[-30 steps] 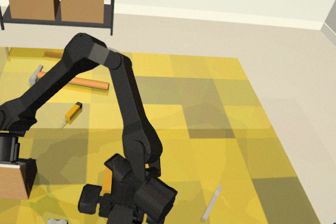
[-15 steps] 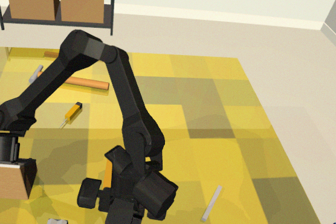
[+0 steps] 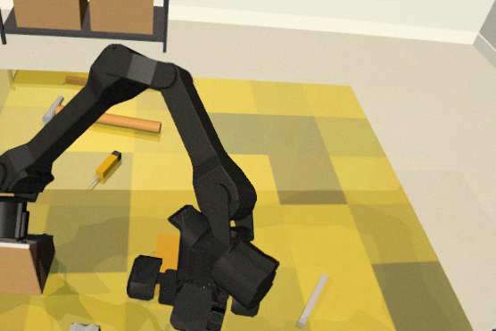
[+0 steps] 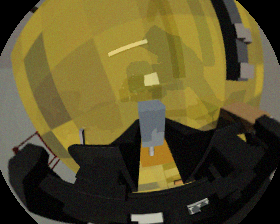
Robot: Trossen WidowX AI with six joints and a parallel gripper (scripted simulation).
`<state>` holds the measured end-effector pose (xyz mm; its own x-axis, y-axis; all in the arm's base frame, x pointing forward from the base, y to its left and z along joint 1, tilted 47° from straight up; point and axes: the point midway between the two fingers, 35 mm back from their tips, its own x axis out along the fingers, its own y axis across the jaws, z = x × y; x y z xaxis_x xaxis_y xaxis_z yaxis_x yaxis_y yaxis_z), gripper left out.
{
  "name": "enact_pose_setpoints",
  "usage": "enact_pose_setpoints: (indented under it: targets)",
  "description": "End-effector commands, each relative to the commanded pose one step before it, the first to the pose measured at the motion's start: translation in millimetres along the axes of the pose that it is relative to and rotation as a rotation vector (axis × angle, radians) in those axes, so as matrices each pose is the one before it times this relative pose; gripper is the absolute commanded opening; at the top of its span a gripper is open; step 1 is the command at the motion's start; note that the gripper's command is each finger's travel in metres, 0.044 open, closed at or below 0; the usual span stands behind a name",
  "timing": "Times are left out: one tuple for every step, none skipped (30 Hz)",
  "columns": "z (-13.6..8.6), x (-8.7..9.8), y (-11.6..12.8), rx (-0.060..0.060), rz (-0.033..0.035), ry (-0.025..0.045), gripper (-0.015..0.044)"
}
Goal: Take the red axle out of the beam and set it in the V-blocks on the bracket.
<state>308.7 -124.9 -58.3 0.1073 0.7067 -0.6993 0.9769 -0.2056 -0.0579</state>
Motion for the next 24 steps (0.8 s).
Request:
enact_pose_setpoints:
  targets:
    - [-8.76, 1.46, 14.26, 0.0011, -0.0021, 0.0055, 0.0]
    - [-1.19, 0.14, 1.9, -0.0001, 0.00001, 0.00021, 0.0]
    - [-0.4, 0.15, 0.54, 0.0, 0.0, 0.00008, 0.0]
    - [0.01, 0.28, 0.03, 0.0, 0.00001, -0.00002, 0.0]
    - [0.02, 0.55, 0.06, 0.0, 0.00002, -0.00004, 0.0]
    - [0.03, 0.82, 0.09, 0.0, 0.00003, -0.00006, 0.0]
    - [0.04, 1.1, 0.12, 0.0, 0.00004, -0.00008, 0.0]
    - [0.05, 1.38, 0.15, 0.0, 0.00005, -0.00009, 0.0]
    - [0.05, 1.59, 0.16, 0.0, 0.00006, -0.0001, 0.0]
    - [0.05, 1.66, 0.16, 0.0, 0.00006, -0.0001, 0.0]
    - [0.05, 1.66, 0.16, 0.0, 0.00005, -0.00009, 0.0]
    - [0.04, 1.66, 0.15, 0.0, 0.00005, -0.00008, 0.0]
    - [0.04, 1.66, 0.14, 0.0, 0.00005, -0.00007, 0.0]
    - [0.03, 1.66, 0.13, 0.0, 0.00005, -0.00006, 0.0]
    - [0.03, 1.66, 0.12, 0.0, 0.00005, -0.00006, 0.0]
    - [0.03, 1.66, 0.12, 0.0, 0.00004, -0.00005, 0.0]
    - [0.02, 1.66, 0.11, 0.0, 0.00004, -0.00004, 0.0]
    - [0.02, 1.65, 0.1, 0.0, 0.00004, -0.00003, 0.0]
    - [0.01, 1.65, 0.09, 0.0, 0.00004, -0.00002, 0.0]
    - [0.01, 1.65, 0.08, 0.0, 0.00003, -0.00001, 0.0]
    - [0.01, 1.65, 0.07, 0.0, 0.00003, 0.0, 0.0]
    - [0.0, 1.65, 0.07, 0.0, 0.00003, 0.00001, 0.0]
    - [0.0, 1.64, 0.06, 0.0, 0.00002, 0.00001, 0.0]
    - [0.0, 1.64, 0.05, 0.0, 0.00002, 0.00002, 0.0]
